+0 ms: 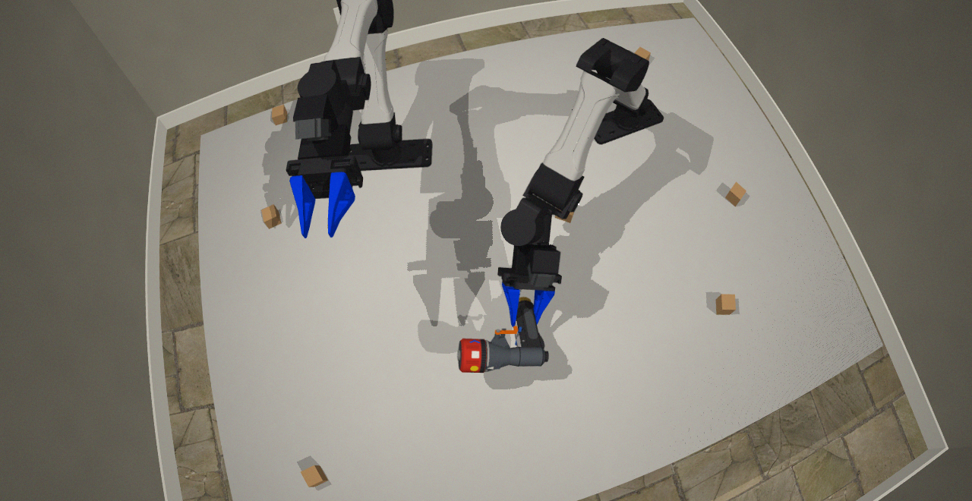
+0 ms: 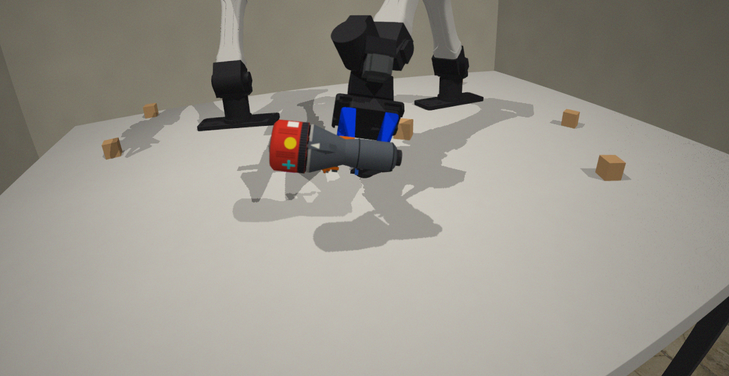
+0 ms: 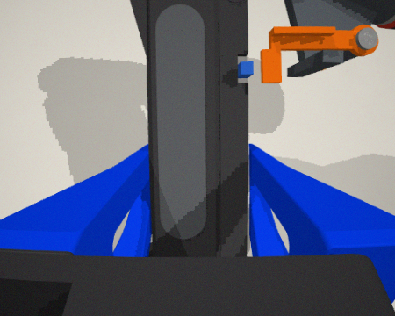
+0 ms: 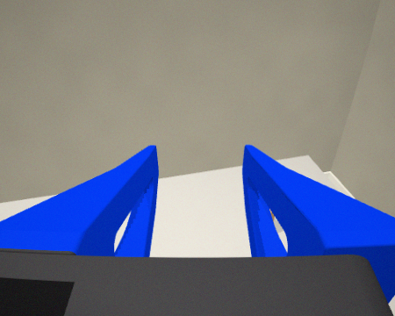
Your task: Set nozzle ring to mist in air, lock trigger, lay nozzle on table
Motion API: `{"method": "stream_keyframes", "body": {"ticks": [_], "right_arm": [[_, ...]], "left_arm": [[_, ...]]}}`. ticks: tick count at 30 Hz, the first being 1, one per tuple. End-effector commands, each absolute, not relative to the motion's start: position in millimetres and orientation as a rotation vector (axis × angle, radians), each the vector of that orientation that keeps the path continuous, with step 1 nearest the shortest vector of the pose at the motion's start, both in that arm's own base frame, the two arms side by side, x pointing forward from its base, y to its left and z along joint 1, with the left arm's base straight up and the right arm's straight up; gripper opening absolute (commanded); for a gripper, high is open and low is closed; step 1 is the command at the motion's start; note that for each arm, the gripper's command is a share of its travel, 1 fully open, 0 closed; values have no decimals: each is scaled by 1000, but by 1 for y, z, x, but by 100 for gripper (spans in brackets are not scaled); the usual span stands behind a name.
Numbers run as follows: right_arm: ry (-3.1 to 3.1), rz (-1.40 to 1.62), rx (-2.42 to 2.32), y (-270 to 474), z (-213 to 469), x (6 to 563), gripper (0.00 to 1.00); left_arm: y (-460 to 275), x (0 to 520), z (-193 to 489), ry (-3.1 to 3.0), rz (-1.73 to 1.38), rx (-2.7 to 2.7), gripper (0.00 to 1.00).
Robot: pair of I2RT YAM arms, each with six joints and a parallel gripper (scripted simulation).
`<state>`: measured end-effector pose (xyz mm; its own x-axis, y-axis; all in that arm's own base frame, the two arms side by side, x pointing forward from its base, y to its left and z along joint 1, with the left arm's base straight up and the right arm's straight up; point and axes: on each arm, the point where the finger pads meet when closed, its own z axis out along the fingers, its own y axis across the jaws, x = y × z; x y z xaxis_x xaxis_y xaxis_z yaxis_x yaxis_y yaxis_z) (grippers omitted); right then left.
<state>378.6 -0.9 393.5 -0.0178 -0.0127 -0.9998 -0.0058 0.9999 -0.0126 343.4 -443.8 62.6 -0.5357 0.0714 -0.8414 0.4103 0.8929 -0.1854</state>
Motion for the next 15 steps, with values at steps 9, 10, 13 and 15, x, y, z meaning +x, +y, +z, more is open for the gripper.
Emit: {"method": "stream_keyframes", "body": {"ticks": [9, 10, 13, 15], "right_arm": [[1502, 9, 9, -2, 427, 375, 37], [1502, 9, 9, -2, 427, 375, 37], [1502, 9, 8, -2, 427, 375, 37], [1502, 9, 7, -2, 427, 375, 37]], "left_arm": [[-469, 370, 114, 2118, -542, 171, 36], [-469, 370, 114, 2118, -542, 171, 36], [-455, 370, 74, 2273, -435, 136, 36], [-452, 368, 72, 2331, -417, 103, 36]]}}
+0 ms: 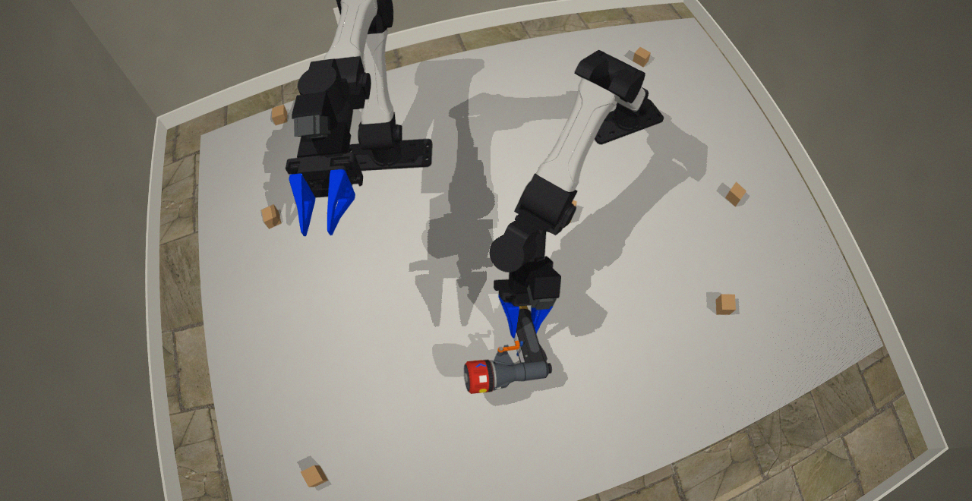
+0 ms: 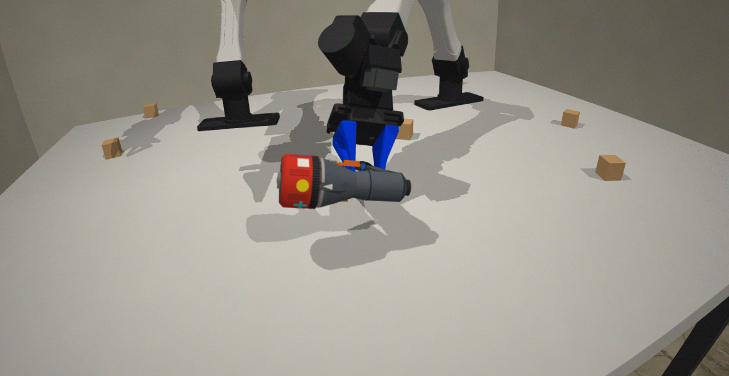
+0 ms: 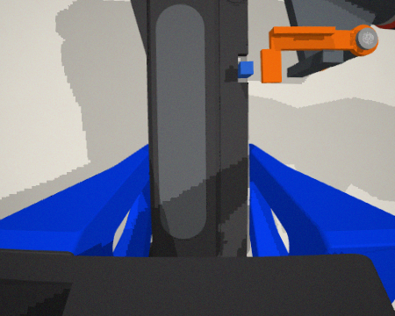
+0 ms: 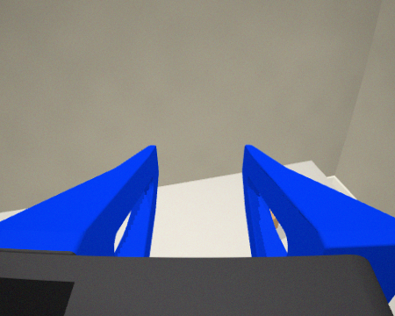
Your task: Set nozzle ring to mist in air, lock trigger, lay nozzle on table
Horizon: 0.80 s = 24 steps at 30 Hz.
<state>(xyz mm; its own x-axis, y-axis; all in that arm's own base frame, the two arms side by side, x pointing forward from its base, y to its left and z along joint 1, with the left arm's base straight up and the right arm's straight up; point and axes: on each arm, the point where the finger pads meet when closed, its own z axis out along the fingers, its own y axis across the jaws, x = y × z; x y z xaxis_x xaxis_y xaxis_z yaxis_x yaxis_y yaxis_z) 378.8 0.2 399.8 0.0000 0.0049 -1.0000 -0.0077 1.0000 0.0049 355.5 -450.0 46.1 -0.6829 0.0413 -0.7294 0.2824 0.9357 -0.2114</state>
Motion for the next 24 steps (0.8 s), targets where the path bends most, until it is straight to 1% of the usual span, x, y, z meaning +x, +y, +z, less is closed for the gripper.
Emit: {"method": "stream_keyframes", "body": {"ticks": [1, 2, 3, 5, 6, 9, 10, 13, 14, 17, 19, 20, 21, 24], "right_arm": [[1502, 8, 7, -2, 427, 375, 37], [1502, 8, 7, -2, 427, 375, 37], [1502, 8, 7, -2, 427, 375, 37], [1502, 8, 7, -2, 427, 375, 37], [1502, 8, 7, -2, 427, 375, 37], [1502, 8, 7, -2, 427, 375, 37], [1502, 8, 7, -2, 427, 375, 37], [1502, 8, 7, -2, 427, 375, 37], [1502, 8, 7, -2, 427, 375, 37], [1502, 8, 7, -2, 427, 375, 37], [1502, 8, 7, -2, 427, 375, 37], [1502, 8, 7, -2, 427, 375, 37], [1502, 8, 7, -2, 427, 375, 37], [1502, 8, 7, -2, 427, 375, 37]], "left_arm": [[-450, 367, 69, 2361, -397, 82, 36], [-446, 366, 66, 2392, -374, 61, 36], [-458, 371, 66, 2266, -436, 146, 36], [-472, 368, 90, 2222, -493, 151, 36], [-462, 379, 101, 2252, -477, 91, 36], [-454, 374, 90, 2318, -431, 66, 36], [-451, 372, 66, 2368, -381, 67, 36], [-448, 371, 67, 2386, -372, 50, 36], [-455, 361, 86, 2384, -400, 53, 36], [-435, 365, 67, 2481, -298, -31, 36], [-421, 356, 52, 2554, -213, -67, 36], [-441, 356, 65, 2510, -283, -27, 36], [-438, 368, 74, 2486, -303, -59, 36], [-427, 363, 69, 2547, -238, -113, 36]]}}
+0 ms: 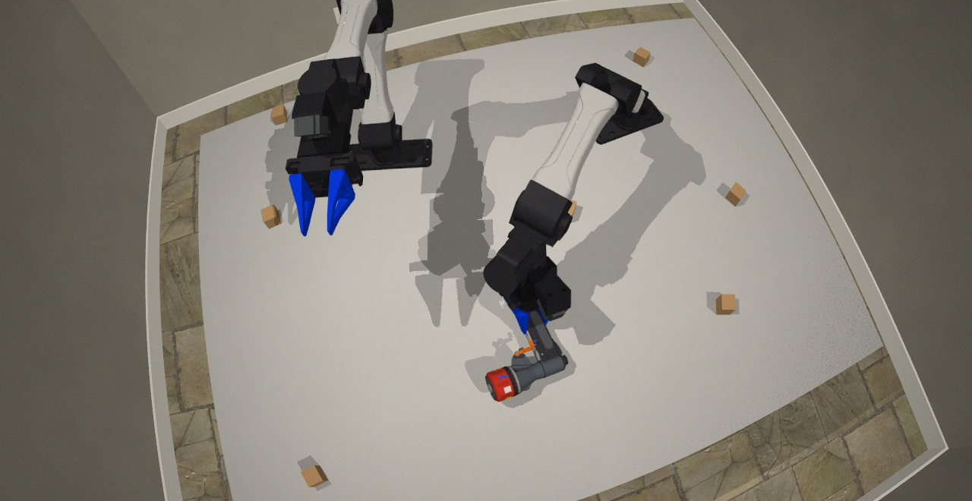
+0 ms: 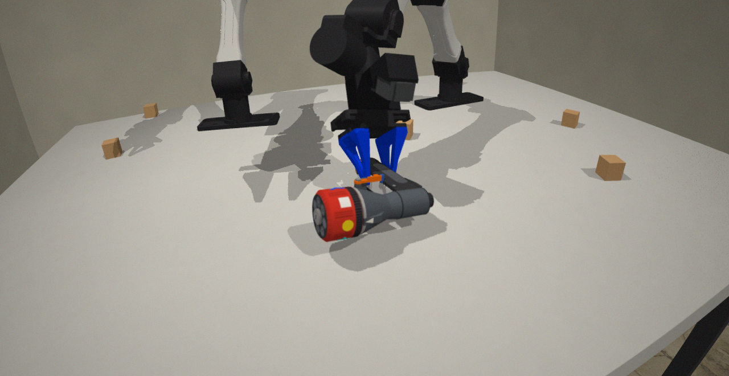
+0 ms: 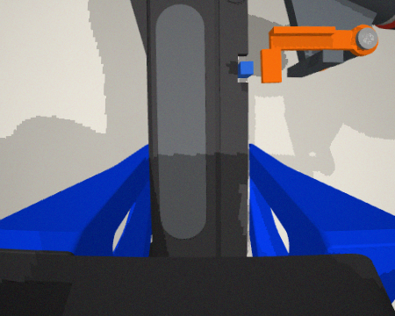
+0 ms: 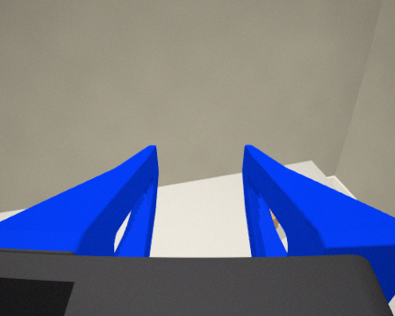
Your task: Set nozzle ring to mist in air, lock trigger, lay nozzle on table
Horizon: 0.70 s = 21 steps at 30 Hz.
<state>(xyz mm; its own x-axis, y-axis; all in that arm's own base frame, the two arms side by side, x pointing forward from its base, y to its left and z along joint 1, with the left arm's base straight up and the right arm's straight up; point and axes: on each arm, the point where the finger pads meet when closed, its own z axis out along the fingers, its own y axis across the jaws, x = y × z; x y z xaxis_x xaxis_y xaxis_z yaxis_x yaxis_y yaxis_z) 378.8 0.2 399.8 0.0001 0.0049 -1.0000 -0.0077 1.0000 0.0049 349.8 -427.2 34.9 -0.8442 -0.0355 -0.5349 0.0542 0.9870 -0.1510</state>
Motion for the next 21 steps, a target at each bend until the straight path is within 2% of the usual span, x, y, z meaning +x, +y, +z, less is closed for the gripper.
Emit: {"method": "stream_keyframes", "body": {"ticks": [1, 6, 9, 10, 14, 21], "right_arm": [[1502, 8, 7, -2, 427, 375, 37], [1502, 8, 7, -2, 427, 375, 37], [1502, 8, 7, -2, 427, 375, 37], [1502, 8, 7, -2, 427, 375, 37], [1502, 8, 7, -2, 427, 375, 37], [1502, 8, 7, -2, 427, 375, 37]], "left_arm": [[-422, 360, 66, 2574, -205, -139, 36], [-401, 346, 52, 2659, -76, -198, 36], [-430, 356, 66, 2558, -229, -108, 36], [-434, 374, 97, 2513, -303, -175, 36], [-411, 357, 69, 2628, -135, -216, 36], [-432, 368, 101, 2546, -278, -205, 36]]}}
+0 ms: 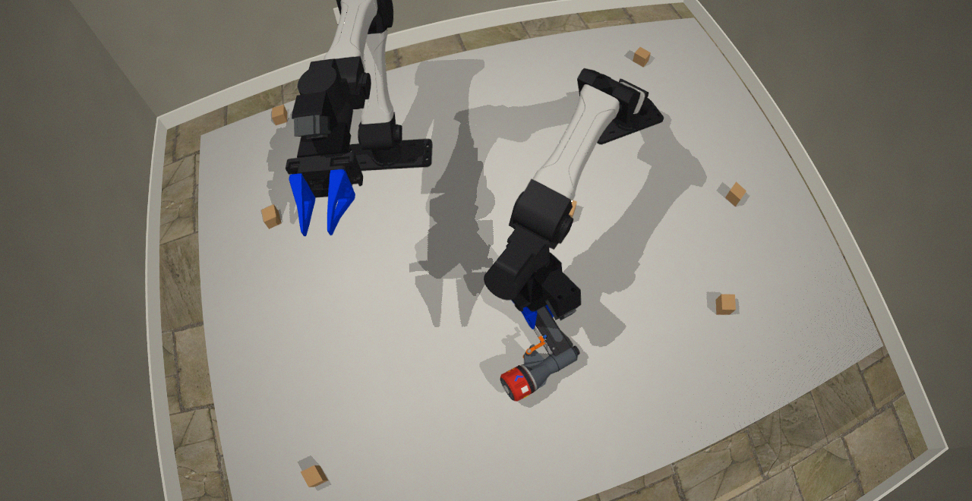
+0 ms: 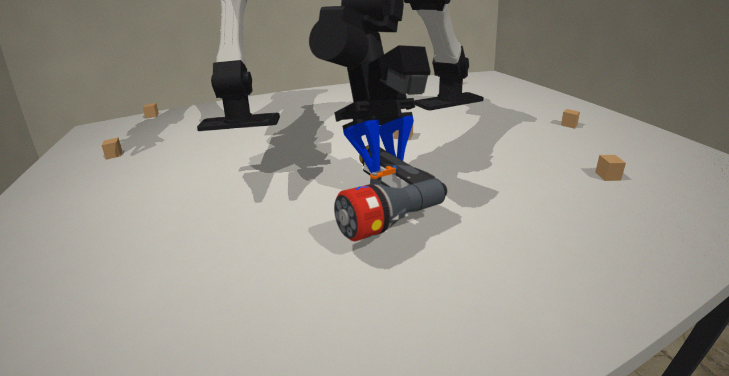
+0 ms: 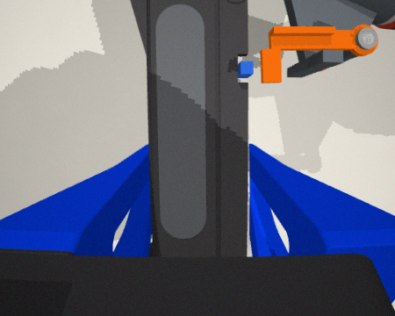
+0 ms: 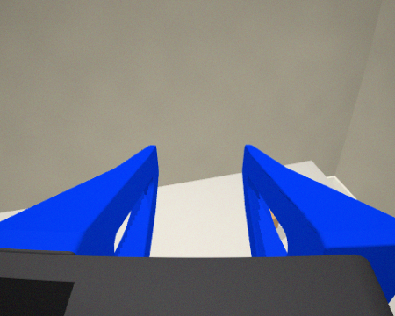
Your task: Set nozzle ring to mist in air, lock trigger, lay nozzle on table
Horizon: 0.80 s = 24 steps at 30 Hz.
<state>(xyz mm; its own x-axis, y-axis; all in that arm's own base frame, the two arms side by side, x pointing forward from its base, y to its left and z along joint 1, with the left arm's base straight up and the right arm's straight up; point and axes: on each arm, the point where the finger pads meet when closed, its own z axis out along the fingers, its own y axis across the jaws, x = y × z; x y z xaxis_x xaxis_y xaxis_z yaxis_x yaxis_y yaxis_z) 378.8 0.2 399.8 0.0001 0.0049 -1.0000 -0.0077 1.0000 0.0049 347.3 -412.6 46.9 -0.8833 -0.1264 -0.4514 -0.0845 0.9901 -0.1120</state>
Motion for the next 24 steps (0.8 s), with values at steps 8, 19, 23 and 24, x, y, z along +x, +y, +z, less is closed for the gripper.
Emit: {"method": "stream_keyframes", "body": {"ticks": [8, 19, 23, 24], "right_arm": [[1502, 8, 7, -2, 427, 375, 37], [1502, 8, 7, -2, 427, 375, 37], [1502, 8, 7, -2, 427, 375, 37], [1502, 8, 7, -2, 427, 375, 37]], "left_arm": [[-438, 364, 106, 2539, -295, -194, 36], [-438, 364, 111, 2533, -300, -192, 36], [-427, 352, 67, 2567, -239, -166, 36], [-427, 353, 72, 2571, -232, -160, 36]]}}
